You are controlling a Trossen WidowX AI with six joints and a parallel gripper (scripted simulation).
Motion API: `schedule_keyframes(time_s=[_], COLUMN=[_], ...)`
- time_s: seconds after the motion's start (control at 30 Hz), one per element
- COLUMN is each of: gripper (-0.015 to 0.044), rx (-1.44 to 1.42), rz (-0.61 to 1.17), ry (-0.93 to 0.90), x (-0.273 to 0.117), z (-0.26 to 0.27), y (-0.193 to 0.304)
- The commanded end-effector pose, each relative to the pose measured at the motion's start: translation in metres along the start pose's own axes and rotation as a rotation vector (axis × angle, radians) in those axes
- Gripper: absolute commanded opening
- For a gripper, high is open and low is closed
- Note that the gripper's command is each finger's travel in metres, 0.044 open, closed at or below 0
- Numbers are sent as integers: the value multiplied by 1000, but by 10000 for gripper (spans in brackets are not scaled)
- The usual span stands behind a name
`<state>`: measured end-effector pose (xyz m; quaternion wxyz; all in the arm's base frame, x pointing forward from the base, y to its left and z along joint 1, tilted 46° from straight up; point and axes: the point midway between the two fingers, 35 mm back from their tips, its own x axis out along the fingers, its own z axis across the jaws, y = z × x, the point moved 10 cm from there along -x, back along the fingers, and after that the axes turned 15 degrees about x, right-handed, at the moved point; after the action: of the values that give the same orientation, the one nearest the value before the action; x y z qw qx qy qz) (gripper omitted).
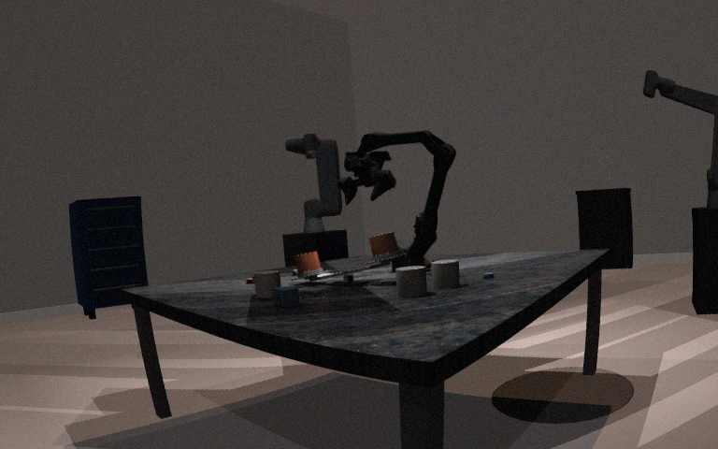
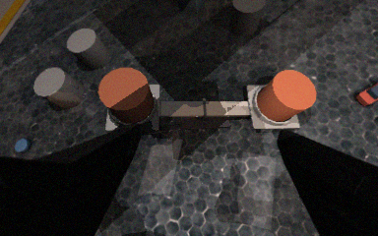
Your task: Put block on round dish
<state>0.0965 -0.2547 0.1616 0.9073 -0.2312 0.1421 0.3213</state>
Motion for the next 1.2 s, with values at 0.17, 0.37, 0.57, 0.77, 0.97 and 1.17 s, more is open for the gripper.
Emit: schedule_keyframes(time_s=[0.17, 0.37, 0.57, 0.77, 0.97, 1.17], gripper=[440, 440, 440, 440, 440, 440], rx=[145, 322, 498, 670, 836, 995], rz=[67, 160, 245, 317, 373, 409], ry=[-6, 31, 90, 169, 267, 381], x=[9, 23, 40, 61, 85, 111], z=[-10, -22, -34, -46, -57, -67], y=[-18, -38, -58, -77, -93, -107])
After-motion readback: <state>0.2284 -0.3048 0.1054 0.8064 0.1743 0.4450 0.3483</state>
